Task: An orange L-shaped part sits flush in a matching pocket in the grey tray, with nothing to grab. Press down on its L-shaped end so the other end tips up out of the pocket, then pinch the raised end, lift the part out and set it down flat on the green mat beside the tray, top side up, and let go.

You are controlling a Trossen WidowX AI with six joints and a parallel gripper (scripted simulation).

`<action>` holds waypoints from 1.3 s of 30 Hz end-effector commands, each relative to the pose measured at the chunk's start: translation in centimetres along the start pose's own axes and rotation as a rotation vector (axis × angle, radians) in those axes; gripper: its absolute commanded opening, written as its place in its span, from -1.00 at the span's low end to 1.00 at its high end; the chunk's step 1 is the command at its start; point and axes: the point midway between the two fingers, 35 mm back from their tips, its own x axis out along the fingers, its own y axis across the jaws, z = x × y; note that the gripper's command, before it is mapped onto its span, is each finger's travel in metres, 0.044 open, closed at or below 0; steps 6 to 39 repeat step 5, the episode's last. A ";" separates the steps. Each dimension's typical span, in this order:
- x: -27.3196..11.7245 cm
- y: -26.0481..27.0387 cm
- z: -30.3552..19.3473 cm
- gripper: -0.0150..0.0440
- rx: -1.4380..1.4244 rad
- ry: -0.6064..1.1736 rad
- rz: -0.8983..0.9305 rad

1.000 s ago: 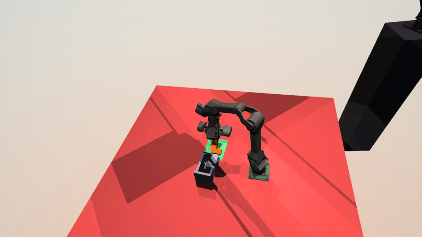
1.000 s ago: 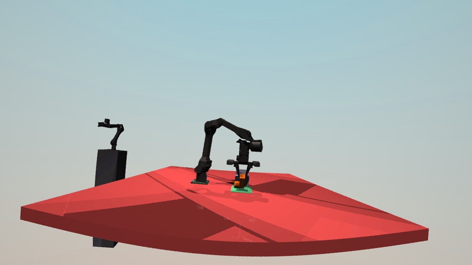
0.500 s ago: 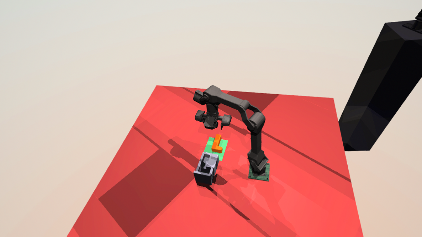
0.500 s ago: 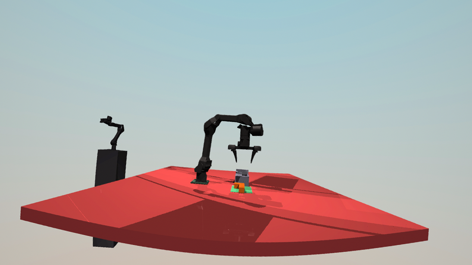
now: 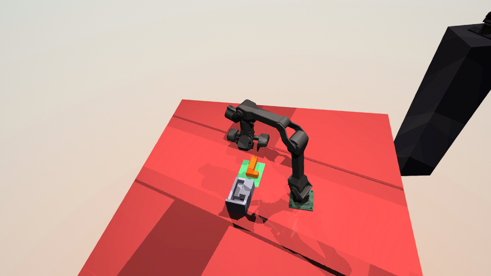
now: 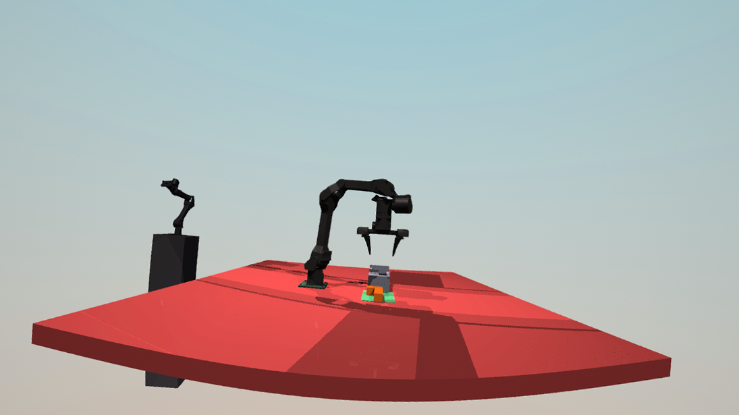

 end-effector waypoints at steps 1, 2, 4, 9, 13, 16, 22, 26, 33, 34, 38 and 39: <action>0.0 0.0 0.0 0.86 0.000 0.001 -0.003; 0.0 0.0 0.0 0.86 0.000 0.001 -0.003; 0.0 0.0 0.0 0.86 0.000 0.001 -0.003; 0.0 0.0 0.0 0.86 0.000 0.001 -0.003; 0.0 0.0 0.0 0.86 0.000 0.001 -0.003; 0.0 0.0 0.0 0.86 0.000 0.001 -0.003; 0.0 0.0 0.0 0.86 0.000 0.001 -0.003; 0.0 0.0 0.0 0.86 0.000 0.001 -0.003; 0.0 0.0 0.0 0.86 0.000 0.001 -0.003; 0.0 0.0 0.0 0.86 0.000 0.001 -0.003; 0.0 0.0 0.0 0.86 0.000 0.001 -0.003; 0.0 0.0 0.0 0.86 0.000 0.001 -0.003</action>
